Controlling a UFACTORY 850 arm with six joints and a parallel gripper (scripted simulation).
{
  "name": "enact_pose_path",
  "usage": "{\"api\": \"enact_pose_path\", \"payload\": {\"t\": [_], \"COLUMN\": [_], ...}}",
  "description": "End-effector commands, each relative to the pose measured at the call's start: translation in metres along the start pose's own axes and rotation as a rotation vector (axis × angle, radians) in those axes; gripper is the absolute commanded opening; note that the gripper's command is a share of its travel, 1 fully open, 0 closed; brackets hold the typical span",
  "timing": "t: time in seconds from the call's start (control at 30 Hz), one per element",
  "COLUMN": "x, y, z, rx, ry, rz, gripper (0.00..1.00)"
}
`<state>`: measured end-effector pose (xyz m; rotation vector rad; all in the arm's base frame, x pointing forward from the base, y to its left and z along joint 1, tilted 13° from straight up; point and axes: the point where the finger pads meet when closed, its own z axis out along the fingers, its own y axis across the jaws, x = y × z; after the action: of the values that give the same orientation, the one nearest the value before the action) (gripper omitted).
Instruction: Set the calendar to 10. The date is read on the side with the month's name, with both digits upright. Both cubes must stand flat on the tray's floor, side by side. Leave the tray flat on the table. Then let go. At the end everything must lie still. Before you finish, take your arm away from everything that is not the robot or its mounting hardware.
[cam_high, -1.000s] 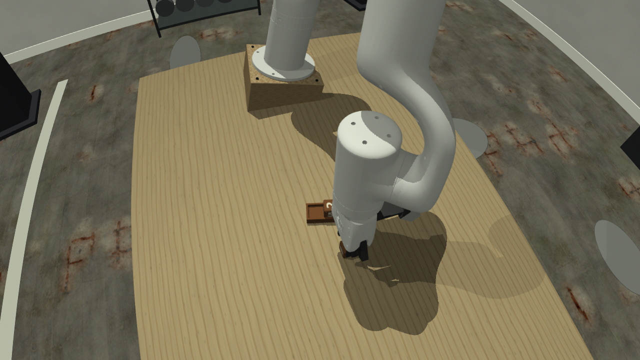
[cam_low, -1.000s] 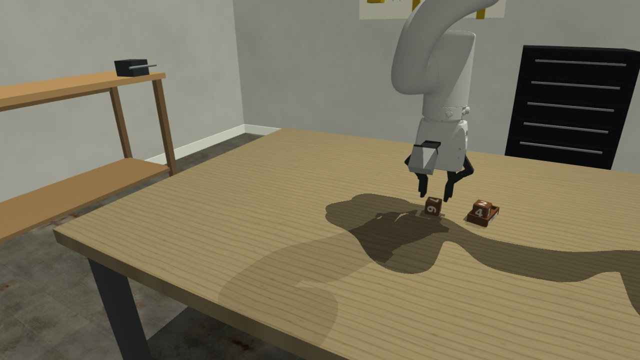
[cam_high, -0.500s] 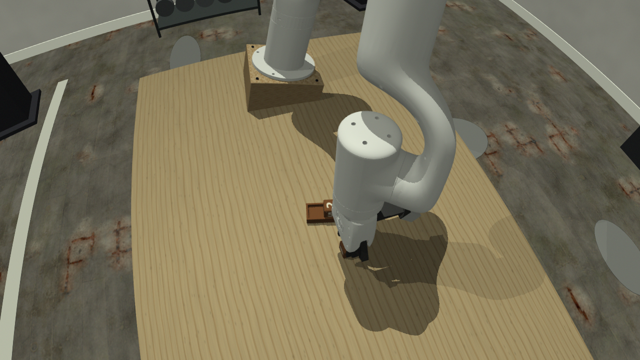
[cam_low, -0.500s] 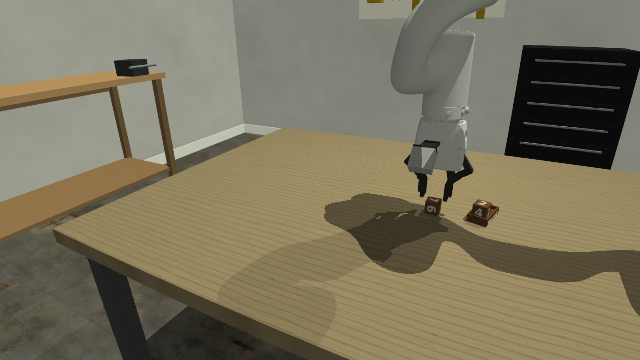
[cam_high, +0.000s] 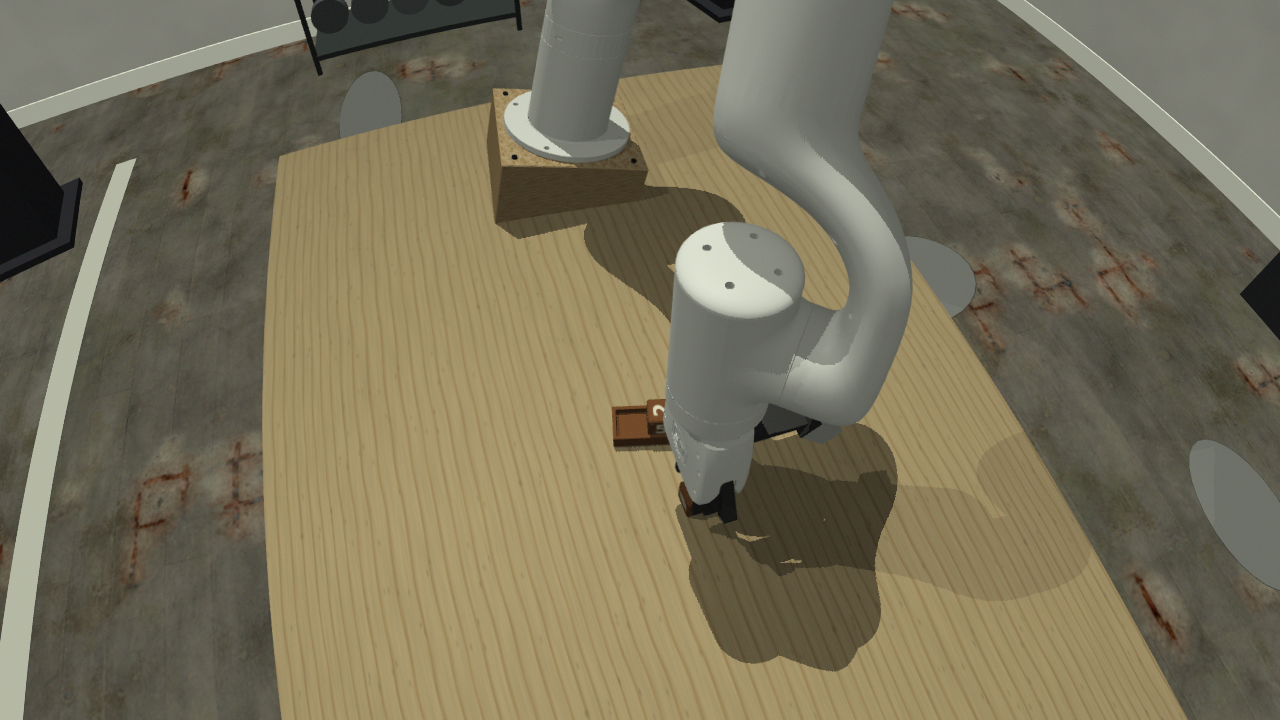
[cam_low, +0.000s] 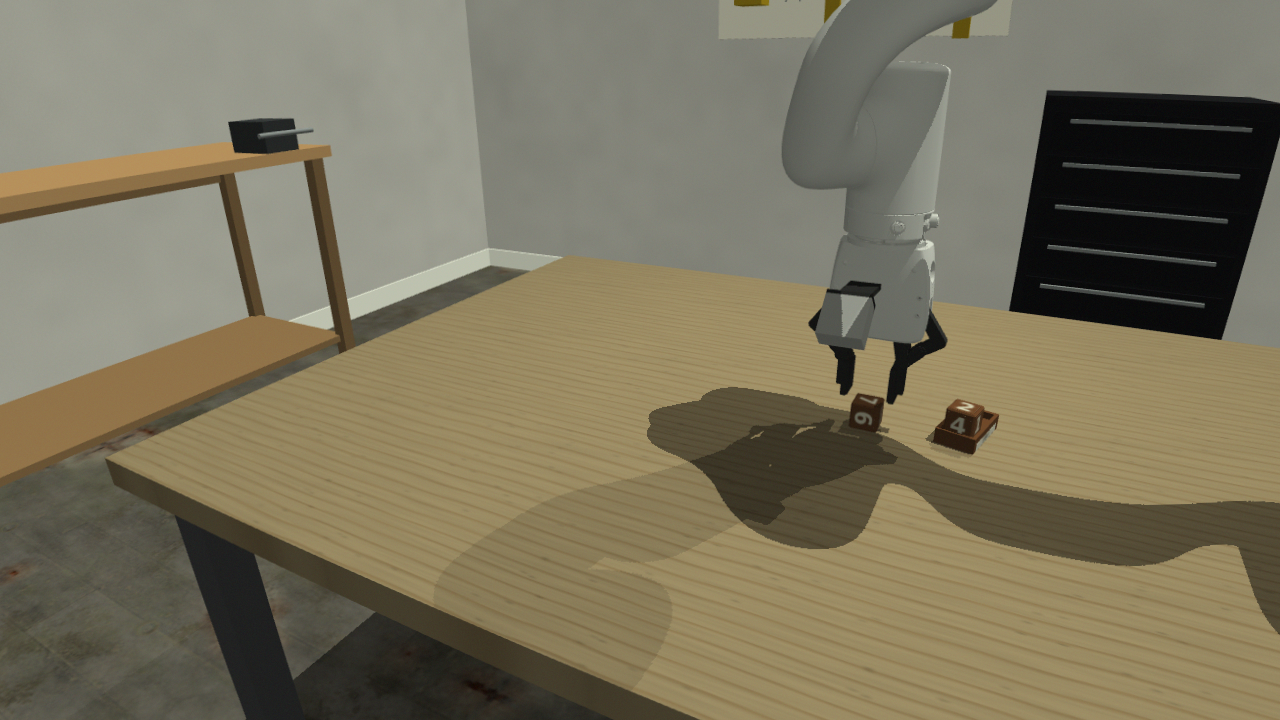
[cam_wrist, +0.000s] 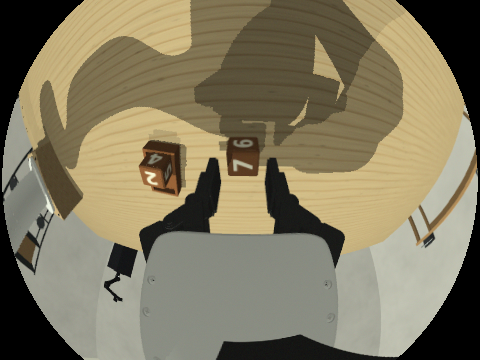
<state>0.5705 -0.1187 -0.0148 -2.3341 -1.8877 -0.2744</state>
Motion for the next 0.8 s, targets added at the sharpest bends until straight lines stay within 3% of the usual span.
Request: {"api": "enact_pose_path", "payload": {"t": [0.0, 0.77], "x": [0.0, 0.0], "y": [0.001, 0.001], "z": [-0.0009, 0.0062], "rx": [-0.002, -0.002], "ry": [0.0, 0.0], "rz": [0.0, 0.0], "gripper": [0.47, 0.47]}}
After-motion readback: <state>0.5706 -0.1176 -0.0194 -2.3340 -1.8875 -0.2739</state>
